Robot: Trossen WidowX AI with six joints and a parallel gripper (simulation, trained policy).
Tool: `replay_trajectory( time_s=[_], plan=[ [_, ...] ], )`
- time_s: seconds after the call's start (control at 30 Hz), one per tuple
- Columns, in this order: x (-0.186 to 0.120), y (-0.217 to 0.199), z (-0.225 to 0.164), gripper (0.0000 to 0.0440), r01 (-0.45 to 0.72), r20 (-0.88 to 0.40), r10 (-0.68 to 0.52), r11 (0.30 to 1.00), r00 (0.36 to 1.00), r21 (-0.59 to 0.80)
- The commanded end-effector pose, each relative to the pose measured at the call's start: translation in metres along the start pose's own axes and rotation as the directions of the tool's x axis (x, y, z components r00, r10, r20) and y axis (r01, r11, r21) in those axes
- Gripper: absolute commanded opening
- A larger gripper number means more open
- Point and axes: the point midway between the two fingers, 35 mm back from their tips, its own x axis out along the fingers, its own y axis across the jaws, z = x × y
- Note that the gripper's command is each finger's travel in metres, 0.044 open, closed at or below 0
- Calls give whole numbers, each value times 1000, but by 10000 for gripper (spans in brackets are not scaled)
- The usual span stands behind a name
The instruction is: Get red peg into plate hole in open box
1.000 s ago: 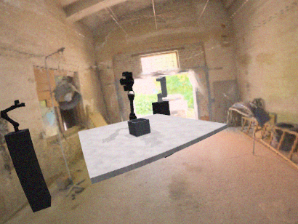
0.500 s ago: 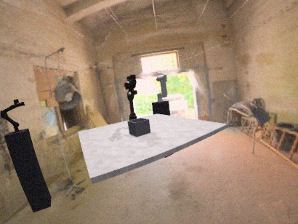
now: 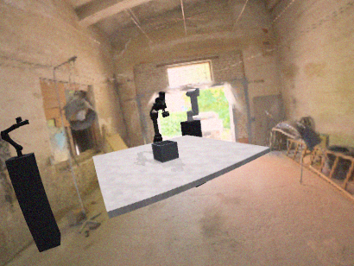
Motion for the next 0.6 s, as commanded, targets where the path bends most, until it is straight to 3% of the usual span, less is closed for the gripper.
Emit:
replay_trajectory(
  time_s=[0.0, 0.3, 0.57],
  plan=[
    [-1, -24, -12, 440, 81, -49, -81, 997, 996, 0],
    [-8, -73, -38, 440, 251, -147, -255, 967, 956, -46],
    [-20, -121, -56, 440, 406, -208, -424, 905, 882, -124]
  ],
)
